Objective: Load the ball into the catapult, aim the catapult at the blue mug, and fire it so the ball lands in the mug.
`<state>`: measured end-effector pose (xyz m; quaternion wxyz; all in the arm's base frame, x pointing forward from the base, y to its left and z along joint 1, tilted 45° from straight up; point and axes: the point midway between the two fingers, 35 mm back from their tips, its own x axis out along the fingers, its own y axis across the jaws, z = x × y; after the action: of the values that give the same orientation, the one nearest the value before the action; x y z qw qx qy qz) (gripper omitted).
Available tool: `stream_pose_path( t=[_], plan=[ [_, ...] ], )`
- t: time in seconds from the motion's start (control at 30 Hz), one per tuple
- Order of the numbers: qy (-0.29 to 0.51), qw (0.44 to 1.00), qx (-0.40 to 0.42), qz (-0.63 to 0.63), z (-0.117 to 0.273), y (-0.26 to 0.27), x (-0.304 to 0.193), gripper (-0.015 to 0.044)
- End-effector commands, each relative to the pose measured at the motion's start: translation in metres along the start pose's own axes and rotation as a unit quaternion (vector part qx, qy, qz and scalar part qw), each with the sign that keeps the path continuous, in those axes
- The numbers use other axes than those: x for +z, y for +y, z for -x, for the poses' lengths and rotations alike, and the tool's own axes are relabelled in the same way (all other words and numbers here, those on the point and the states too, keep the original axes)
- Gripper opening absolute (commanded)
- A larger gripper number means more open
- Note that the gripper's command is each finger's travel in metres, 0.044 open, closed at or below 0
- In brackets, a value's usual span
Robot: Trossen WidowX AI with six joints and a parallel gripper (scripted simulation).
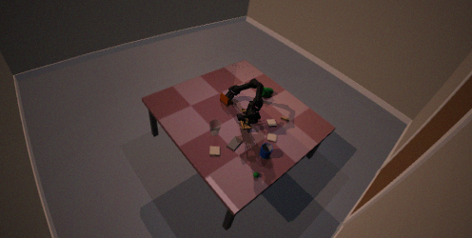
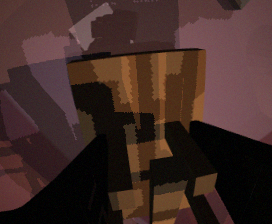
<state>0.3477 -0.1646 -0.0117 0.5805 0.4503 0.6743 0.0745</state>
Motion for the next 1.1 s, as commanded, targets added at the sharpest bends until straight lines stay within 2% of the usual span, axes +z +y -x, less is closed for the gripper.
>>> stream_pose_path(
  t=[0.0, 0.17, 0.5, 1.07],
  plan=[
    [-0.003, 0.997, 0.002, 0.075, 0.002, 0.006, 0.003, 0.0],
    [-0.003, 0.991, 0.002, 0.134, 0.002, 0.017, 0.005, 0.0],
    [-0.003, 0.991, 0.002, 0.134, 0.0, 0.02, 0.004, 0.0],
    [-0.004, 0.991, 0.002, 0.134, -0.028, 0.02, 0.005, 0.0]
  ],
)
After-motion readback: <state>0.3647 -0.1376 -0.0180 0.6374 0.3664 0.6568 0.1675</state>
